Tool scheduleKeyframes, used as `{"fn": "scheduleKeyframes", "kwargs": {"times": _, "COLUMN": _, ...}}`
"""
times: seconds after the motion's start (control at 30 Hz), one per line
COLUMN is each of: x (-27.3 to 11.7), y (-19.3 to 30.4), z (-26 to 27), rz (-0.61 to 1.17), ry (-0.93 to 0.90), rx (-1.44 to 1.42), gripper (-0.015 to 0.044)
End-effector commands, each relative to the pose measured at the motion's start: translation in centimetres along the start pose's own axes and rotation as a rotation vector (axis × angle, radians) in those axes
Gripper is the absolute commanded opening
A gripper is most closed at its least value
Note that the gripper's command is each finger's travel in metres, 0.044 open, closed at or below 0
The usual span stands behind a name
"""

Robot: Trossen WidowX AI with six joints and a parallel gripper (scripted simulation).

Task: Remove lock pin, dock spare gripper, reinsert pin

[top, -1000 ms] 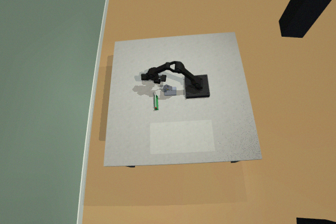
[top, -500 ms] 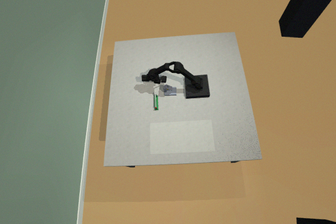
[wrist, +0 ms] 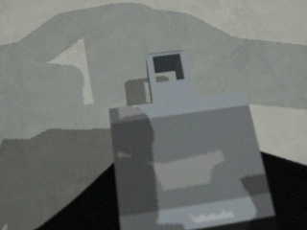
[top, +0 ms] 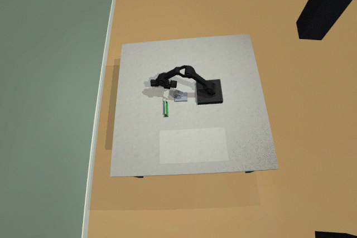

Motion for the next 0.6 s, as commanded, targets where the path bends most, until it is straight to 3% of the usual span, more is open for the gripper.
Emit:
{"fn": "scheduleKeyframes", "kwargs": {"times": 0.0, "x": -1.0, "y": -0.6, "z": 0.2, "rz": -0.003, "ry": -0.002, "rx": -0.001, "gripper": 0.0052}}
{"fn": "scheduleKeyframes", "kwargs": {"times": 0.07, "x": -1.8, "y": -1.1, "z": 0.3, "rz": -0.003, "ry": -0.002, "rx": -0.001, "gripper": 0.0000}}
{"fn": "scheduleKeyframes", "kwargs": {"times": 0.57, "x": -8.7, "y": -5.0, "z": 0.1, "rz": -0.003, "ry": -0.003, "rx": -0.001, "gripper": 0.0000}}
Point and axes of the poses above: the point midway between the two fingers, 35 mm back from their tips, its own x axis out along the fingers, its own z axis across the jaws, y = z × x, the point moved 4 cm from there along -x, back along the fingers, and after that the axes turned 2 degrees about -x, right-handed, at the moved point
